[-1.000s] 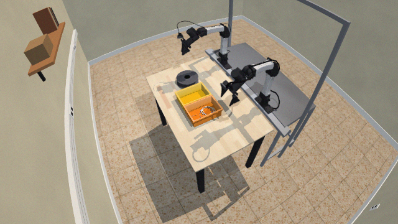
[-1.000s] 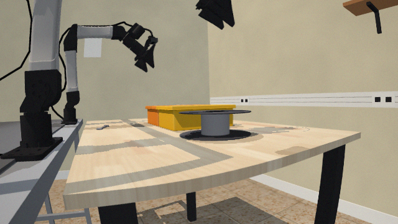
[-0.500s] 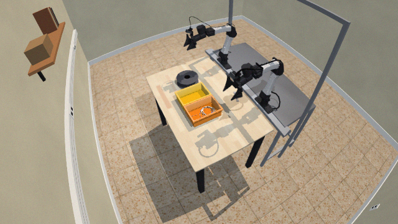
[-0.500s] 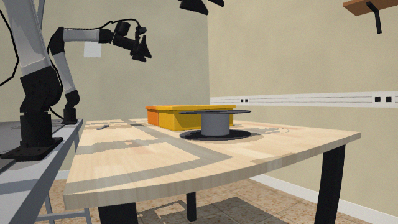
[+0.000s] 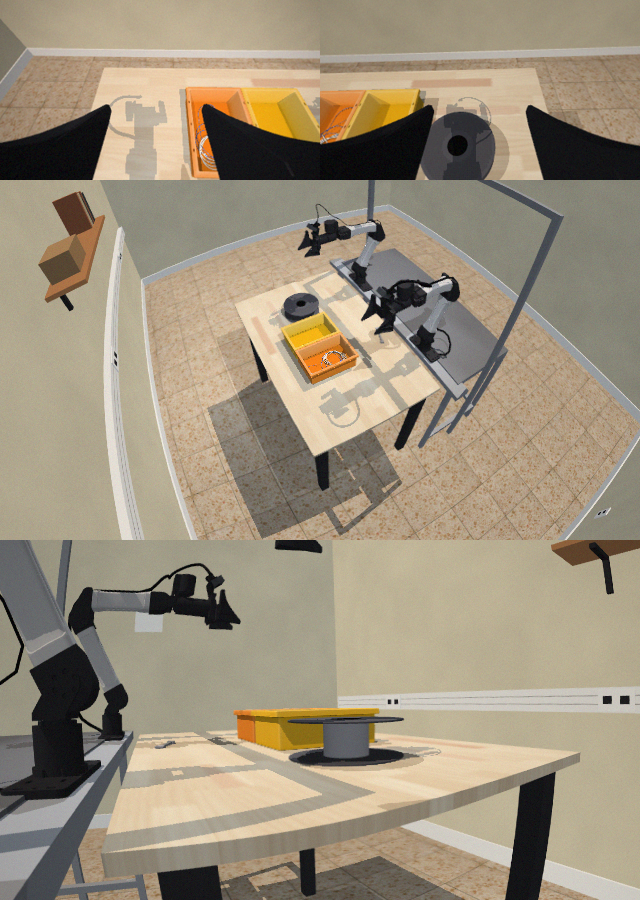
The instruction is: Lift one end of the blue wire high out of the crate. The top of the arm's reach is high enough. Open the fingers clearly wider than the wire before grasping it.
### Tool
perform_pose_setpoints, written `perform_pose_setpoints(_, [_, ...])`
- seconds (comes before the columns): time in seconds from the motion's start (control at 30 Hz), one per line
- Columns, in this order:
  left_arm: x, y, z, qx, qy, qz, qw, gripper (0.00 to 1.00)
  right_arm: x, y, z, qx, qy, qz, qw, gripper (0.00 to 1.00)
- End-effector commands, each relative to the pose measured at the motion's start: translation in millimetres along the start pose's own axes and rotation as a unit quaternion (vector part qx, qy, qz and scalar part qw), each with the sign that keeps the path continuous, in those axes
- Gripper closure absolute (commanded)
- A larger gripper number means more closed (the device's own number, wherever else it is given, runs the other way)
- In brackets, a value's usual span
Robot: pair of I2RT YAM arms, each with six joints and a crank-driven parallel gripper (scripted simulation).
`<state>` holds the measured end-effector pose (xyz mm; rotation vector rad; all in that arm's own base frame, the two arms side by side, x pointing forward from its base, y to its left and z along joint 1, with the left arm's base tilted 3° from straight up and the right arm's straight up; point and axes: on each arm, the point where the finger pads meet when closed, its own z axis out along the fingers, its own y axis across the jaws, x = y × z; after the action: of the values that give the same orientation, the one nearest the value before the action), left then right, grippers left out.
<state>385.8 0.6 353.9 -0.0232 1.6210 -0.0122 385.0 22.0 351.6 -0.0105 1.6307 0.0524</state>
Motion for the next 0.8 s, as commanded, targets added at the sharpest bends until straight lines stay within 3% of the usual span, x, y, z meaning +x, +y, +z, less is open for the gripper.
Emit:
perform_pose_setpoints(0.0, [-5.7, -0.8, -3.0, 0.003, -0.023, 0.010, 1.000, 0.00, -8.4, -2.2, -2.8, -0.005, -0.028, -0.012, 1.000, 0.00])
perform_pose_setpoints(0.47, [-5.9, -1.7, -1.8, 0.005, -0.021, 0.012, 1.000, 0.01, -8.7, -2.1, -3.7, -0.006, -0.030, -0.014, 0.999, 0.00])
perform_pose_setpoints(0.77, [0.8, -12.4, 19.4, 0.019, 0.021, 0.022, 0.999, 0.06, -8.7, -2.1, -3.7, -0.006, -0.030, -0.014, 0.999, 0.00])
